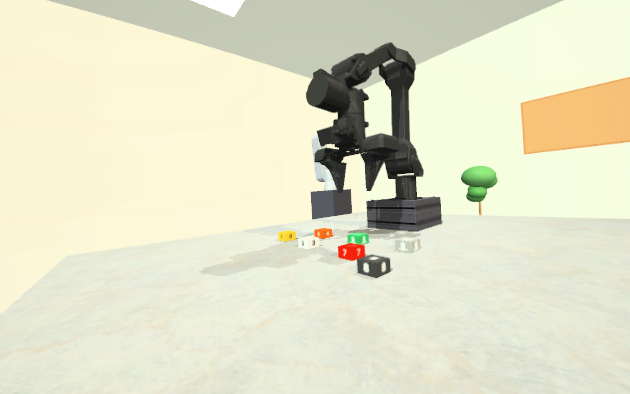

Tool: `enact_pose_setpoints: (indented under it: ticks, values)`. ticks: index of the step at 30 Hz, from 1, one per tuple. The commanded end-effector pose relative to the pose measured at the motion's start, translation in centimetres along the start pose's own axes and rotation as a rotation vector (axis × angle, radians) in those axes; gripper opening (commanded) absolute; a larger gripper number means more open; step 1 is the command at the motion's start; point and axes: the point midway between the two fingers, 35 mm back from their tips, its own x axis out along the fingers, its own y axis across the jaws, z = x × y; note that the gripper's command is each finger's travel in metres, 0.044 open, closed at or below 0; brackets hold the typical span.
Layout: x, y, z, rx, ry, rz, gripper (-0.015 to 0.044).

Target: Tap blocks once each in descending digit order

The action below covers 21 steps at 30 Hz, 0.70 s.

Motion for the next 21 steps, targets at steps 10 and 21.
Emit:
enact_pose_setpoints:
  ticks: [10, 21]
  values:
    - [6.5, 0.1, -1.3, 0.002, 0.035, -0.002, 0.0020]
    - [6.5, 0.1, -1.3, 0.002, 0.035, -0.002, 0.0020]
